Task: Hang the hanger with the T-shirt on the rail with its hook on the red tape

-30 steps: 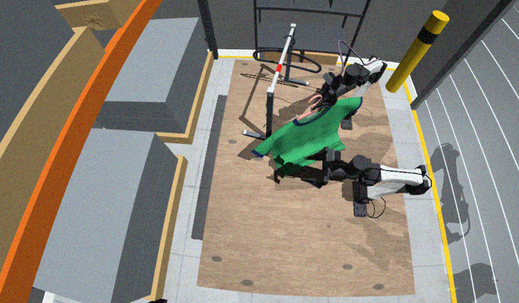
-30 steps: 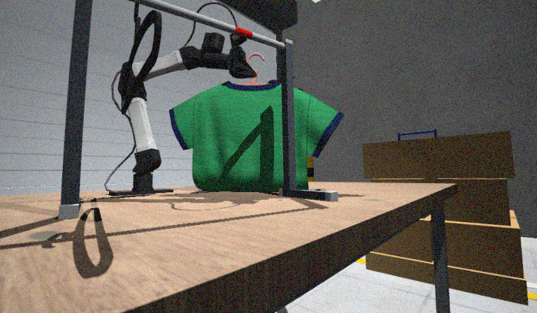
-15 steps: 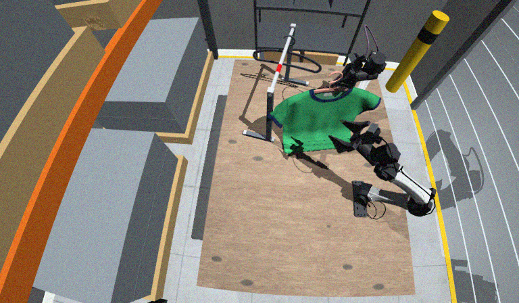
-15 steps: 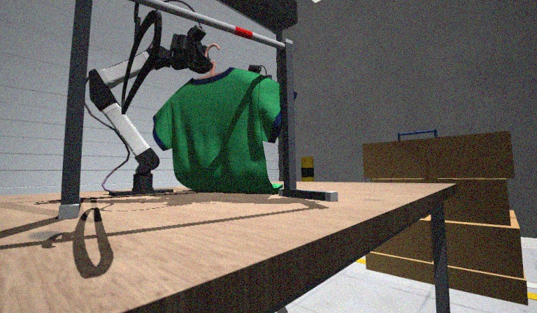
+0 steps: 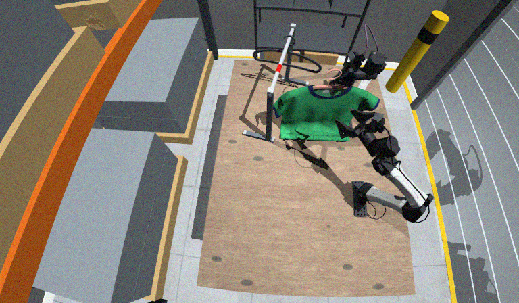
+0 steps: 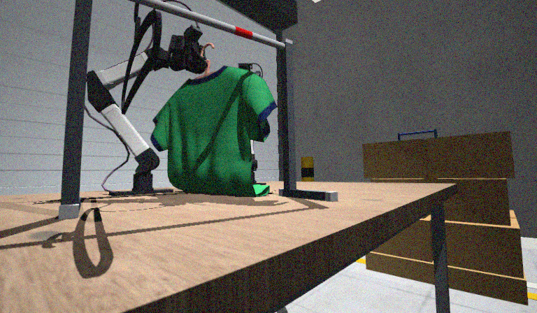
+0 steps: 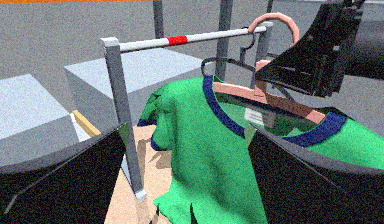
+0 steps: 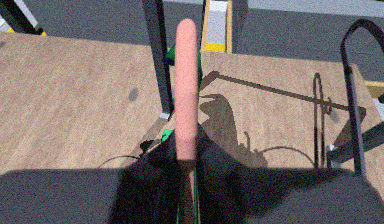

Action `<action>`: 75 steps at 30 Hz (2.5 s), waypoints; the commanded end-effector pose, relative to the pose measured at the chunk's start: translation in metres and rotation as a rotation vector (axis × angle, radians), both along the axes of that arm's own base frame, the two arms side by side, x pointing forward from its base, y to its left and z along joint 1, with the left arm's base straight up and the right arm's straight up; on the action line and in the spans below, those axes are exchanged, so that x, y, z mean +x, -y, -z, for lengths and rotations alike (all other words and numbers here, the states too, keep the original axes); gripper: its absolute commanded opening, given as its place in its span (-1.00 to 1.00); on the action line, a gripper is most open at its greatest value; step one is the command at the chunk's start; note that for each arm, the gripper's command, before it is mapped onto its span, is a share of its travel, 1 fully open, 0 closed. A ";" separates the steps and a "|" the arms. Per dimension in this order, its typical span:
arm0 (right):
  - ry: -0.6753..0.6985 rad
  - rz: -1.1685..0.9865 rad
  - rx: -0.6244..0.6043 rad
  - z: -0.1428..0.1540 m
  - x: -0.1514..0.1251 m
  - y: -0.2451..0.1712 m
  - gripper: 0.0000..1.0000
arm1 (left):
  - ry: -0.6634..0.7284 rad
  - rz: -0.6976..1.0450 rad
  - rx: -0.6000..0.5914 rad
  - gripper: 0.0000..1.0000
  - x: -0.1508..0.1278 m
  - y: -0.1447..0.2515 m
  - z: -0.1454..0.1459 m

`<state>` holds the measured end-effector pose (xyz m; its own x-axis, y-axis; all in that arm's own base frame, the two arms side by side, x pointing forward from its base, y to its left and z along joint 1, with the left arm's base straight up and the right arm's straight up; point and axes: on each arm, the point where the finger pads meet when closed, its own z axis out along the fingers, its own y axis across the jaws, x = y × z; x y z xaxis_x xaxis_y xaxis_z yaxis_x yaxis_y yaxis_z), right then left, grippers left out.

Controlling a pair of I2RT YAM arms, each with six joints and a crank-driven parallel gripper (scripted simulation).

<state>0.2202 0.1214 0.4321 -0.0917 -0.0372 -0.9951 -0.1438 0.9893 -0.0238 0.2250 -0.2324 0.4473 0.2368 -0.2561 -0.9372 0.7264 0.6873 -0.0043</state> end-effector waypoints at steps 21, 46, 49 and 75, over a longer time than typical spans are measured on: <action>0.004 -0.061 -0.011 -0.003 -0.007 -0.009 -0.97 | 0.058 -0.010 -0.053 1.00 -0.005 -0.005 -0.029; 0.044 0.182 0.031 0.025 0.151 0.056 -0.97 | 0.058 -0.010 -0.053 1.00 -0.005 -0.005 -0.029; 0.048 0.236 0.036 0.030 0.166 0.079 -0.97 | 0.058 -0.010 -0.053 1.00 -0.005 -0.005 -0.029; 0.030 0.312 0.029 0.027 0.186 0.107 -0.97 | 0.058 -0.010 -0.053 1.00 -0.005 -0.005 -0.029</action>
